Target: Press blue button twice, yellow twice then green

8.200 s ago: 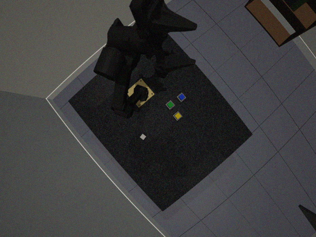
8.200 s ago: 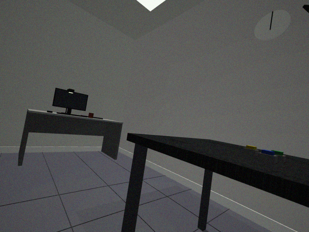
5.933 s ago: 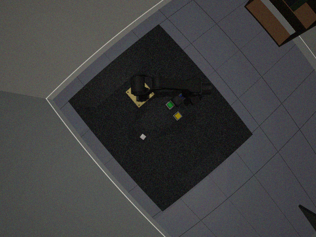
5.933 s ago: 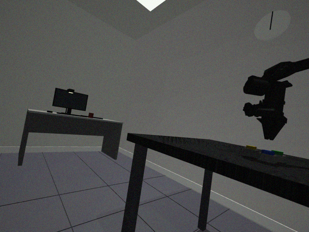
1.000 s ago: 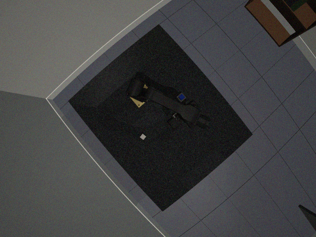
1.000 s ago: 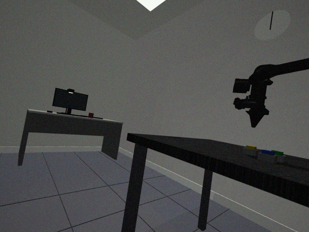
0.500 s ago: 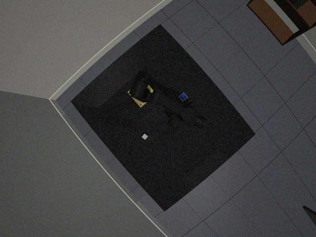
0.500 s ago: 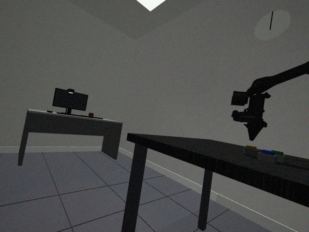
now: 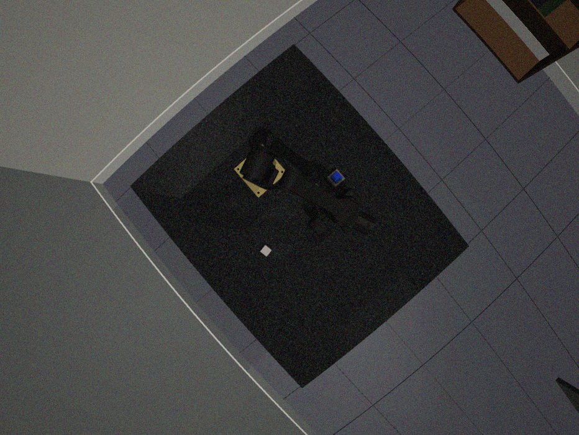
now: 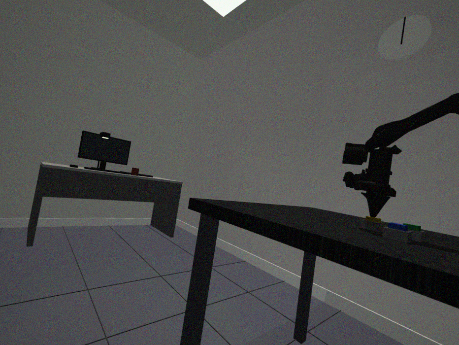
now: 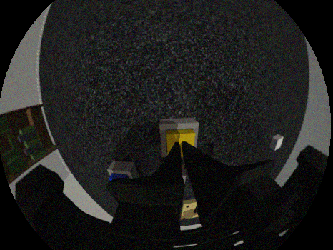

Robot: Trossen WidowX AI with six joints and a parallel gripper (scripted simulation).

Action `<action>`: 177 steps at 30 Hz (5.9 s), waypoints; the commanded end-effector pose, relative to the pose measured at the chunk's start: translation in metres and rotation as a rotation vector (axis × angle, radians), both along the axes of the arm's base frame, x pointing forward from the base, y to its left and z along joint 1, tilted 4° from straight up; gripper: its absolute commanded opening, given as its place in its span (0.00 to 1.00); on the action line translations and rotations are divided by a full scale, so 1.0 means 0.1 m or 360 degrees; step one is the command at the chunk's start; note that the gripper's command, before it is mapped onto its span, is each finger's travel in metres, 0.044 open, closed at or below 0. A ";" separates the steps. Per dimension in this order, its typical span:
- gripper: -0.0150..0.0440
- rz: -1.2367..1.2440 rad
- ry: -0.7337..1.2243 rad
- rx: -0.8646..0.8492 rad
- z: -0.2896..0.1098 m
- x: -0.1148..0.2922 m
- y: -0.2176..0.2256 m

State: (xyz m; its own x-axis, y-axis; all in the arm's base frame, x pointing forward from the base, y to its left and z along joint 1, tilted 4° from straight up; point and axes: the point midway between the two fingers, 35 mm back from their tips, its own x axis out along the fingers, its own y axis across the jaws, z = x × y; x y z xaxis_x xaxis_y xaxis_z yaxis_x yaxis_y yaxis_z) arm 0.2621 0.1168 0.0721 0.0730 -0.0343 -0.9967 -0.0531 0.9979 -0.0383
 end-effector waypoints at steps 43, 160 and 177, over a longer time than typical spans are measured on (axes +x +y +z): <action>0.29 0.0005 0.0010 -0.0006 0.09 -0.02 0.00; 0.29 0.0005 0.0025 -0.0004 -0.14 -0.94 0.05; 0.60 0.0046 -0.0001 0.0006 0.50 -0.67 0.52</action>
State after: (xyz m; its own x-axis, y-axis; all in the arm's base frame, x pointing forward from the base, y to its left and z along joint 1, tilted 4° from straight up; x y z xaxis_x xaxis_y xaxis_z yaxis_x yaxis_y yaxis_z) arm 0.1822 0.1474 0.1072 0.0637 -0.0308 -0.9975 -0.0728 0.9967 -0.0355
